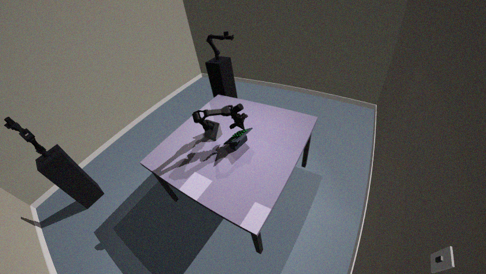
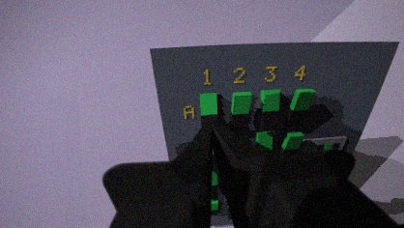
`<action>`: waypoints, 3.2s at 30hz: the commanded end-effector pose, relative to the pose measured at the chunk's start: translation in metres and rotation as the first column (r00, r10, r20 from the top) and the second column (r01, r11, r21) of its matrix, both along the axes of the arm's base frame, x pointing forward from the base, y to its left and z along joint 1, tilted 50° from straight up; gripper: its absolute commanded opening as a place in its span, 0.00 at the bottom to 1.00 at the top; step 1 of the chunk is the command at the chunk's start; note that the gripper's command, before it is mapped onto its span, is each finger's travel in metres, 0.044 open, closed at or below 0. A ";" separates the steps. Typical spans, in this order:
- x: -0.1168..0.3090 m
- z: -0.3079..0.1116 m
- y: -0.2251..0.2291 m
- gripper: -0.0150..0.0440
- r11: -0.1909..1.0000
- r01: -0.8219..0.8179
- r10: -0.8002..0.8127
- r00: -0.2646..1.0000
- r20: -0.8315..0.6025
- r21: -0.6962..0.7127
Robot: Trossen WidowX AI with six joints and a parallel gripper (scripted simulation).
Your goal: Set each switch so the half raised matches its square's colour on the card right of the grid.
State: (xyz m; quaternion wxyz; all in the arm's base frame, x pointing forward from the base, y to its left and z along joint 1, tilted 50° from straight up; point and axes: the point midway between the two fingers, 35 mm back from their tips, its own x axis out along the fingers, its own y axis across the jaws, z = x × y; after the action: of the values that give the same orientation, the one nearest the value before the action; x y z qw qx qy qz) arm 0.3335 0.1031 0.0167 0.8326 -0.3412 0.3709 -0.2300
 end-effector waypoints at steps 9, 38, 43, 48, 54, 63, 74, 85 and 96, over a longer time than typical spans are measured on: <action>-0.001 -0.002 -0.002 0.25 1.000 -0.003 0.003 1.000 -0.009 -0.007; 0.001 -0.004 -0.004 0.25 1.000 -0.003 0.003 1.000 -0.009 -0.007; 0.002 -0.004 -0.004 0.25 1.000 -0.003 0.003 1.000 -0.009 -0.007; 0.002 -0.004 -0.005 0.25 1.000 -0.003 0.003 1.000 -0.009 -0.007; 0.003 -0.005 -0.005 0.25 1.000 -0.003 0.003 1.000 -0.009 -0.007; 0.002 -0.003 -0.004 0.25 1.000 0.000 0.000 1.000 -0.004 -0.004; -0.035 0.026 0.037 0.25 1.000 0.017 -0.017 0.999 -0.029 -0.002; -0.016 0.048 0.021 0.25 1.000 0.023 -0.023 0.999 -0.035 -0.002; 0.002 0.035 0.000 0.25 0.999 0.036 -0.036 0.998 -0.044 -0.002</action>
State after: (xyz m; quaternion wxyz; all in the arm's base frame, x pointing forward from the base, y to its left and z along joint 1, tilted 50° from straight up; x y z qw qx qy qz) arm 0.3332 0.1093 0.0558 0.8228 -0.3367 0.3909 -0.2382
